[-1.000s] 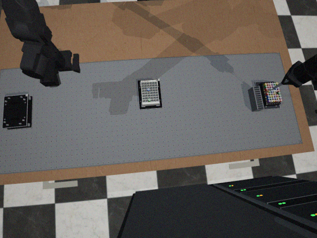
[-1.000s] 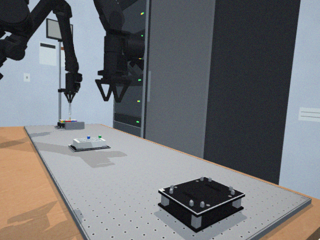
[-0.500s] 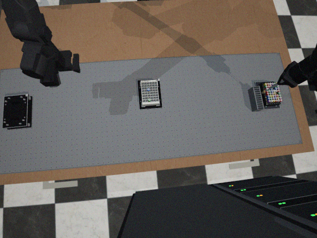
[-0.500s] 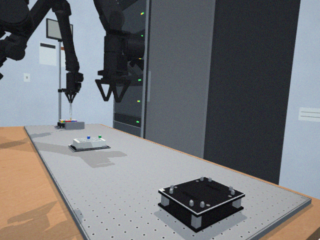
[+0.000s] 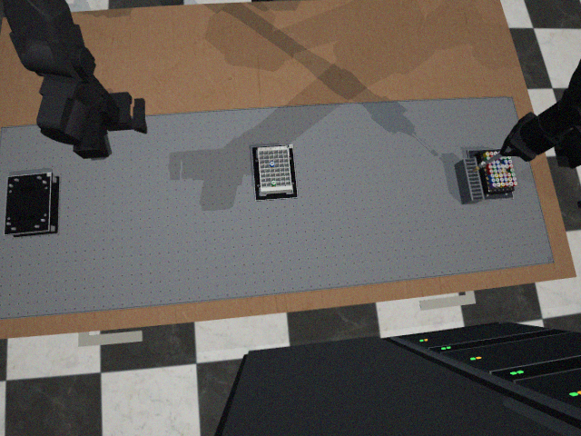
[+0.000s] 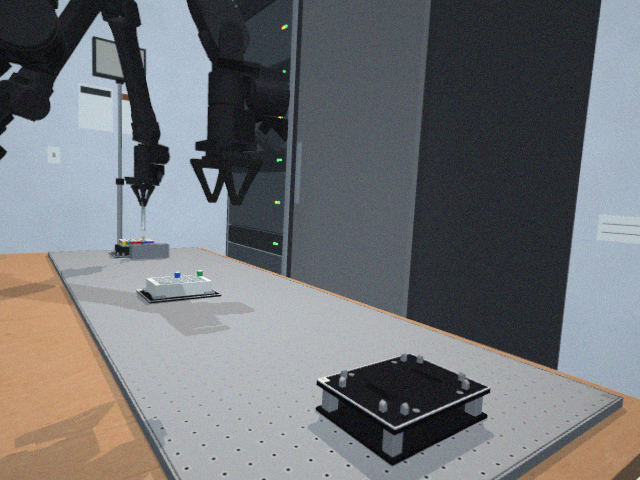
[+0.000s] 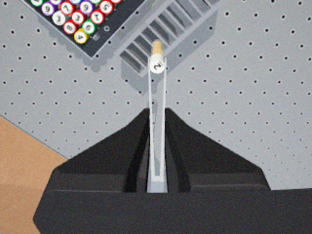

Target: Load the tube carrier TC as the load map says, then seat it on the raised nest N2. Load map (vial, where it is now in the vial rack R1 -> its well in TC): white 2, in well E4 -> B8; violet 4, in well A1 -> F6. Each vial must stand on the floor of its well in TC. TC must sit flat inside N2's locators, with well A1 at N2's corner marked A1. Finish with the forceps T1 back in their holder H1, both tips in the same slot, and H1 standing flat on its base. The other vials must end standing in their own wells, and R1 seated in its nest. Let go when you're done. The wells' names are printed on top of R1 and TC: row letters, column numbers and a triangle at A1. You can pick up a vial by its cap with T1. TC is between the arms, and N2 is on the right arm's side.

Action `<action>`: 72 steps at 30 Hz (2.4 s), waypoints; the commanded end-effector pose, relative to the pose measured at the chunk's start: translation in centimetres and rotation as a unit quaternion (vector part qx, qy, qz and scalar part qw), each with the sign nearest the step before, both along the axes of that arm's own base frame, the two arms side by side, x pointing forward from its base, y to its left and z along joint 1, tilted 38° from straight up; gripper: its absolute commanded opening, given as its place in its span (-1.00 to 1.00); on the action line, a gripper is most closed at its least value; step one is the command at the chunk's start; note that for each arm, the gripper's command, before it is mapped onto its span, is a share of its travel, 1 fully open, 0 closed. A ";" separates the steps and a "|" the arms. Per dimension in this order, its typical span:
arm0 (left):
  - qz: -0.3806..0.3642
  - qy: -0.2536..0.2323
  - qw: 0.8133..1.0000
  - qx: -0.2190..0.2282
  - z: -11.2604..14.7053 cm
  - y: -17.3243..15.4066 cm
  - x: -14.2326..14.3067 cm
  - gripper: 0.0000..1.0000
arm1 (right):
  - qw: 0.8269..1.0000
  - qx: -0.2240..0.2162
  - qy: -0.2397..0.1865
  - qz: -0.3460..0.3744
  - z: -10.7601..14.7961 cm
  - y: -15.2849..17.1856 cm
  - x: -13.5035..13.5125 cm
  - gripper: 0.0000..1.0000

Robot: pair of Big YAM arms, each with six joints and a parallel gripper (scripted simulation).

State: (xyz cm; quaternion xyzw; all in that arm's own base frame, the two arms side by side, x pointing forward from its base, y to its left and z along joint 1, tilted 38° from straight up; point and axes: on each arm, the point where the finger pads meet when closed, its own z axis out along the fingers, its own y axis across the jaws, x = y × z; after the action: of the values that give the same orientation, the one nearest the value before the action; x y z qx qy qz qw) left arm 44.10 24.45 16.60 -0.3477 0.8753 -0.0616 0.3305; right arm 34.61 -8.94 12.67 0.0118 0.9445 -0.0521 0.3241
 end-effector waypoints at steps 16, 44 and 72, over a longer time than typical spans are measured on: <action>-0.002 -0.021 1.000 0.010 1.2 -3.2 0.5 -0.82 | 1.000 -0.002 -0.009 -0.002 0.9 -0.2 0.4 1.00; -0.003 -0.021 1.000 0.008 0.6 -7.4 0.5 -0.82 | 1.000 -0.002 -0.009 -0.002 0.9 -0.2 0.4 1.00; -0.003 -0.021 1.000 0.005 0.0 -11.4 0.4 -0.82 | 1.000 -0.002 -0.009 -0.002 0.9 -0.2 0.4 1.00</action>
State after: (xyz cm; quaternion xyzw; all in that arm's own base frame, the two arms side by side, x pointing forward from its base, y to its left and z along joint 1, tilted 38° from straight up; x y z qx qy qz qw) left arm 44.10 14.10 15.22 -0.3468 0.8755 -0.0602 0.3311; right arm 34.61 -8.94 12.67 0.0118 0.9445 -0.0521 0.3241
